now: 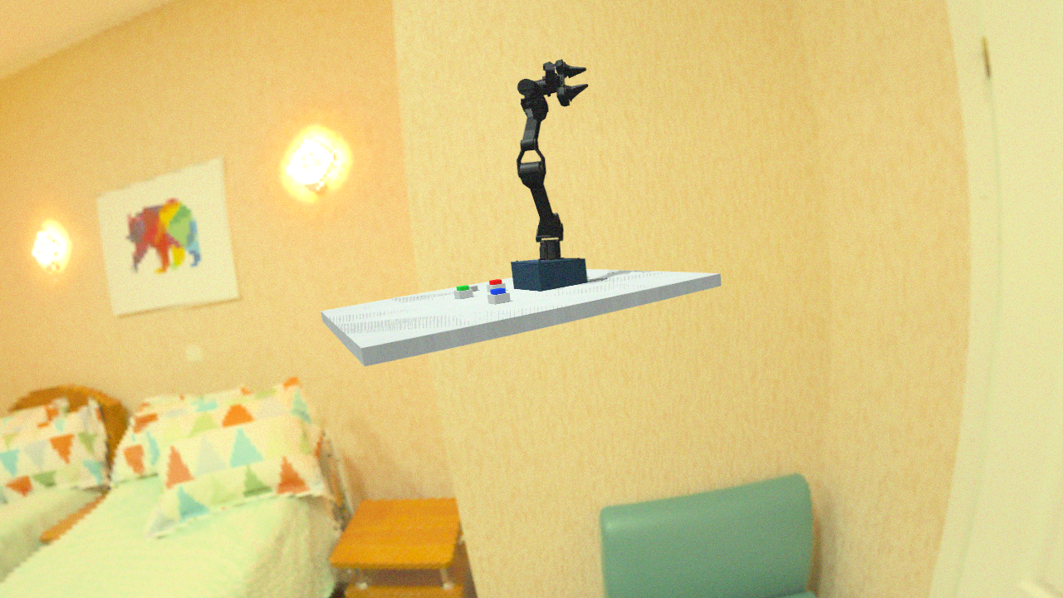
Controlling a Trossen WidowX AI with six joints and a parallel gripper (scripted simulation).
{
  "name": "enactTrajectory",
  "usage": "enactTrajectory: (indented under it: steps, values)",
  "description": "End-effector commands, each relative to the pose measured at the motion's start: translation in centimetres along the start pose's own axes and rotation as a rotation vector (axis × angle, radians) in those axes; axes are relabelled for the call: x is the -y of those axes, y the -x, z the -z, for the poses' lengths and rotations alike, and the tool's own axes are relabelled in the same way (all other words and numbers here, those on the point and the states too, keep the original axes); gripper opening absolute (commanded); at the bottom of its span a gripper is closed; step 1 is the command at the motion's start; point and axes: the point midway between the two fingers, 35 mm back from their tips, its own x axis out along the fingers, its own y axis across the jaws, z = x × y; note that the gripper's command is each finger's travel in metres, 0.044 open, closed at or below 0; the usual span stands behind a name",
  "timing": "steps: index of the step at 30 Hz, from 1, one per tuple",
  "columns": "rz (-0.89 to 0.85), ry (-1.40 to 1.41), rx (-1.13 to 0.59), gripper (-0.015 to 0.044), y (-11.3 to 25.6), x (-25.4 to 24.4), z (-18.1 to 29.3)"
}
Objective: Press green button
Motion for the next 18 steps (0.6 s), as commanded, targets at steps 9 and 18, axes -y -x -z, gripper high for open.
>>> enactTrajectory:
  steps: [9, 18]
  values:
    - [-0.392, 0.313, -0.170, 0.0400, 2.2, -9.8, 11.5]
    - [-0.974, 0.567, -0.369, 0.0400, 15.3, -16.6, 24.1]
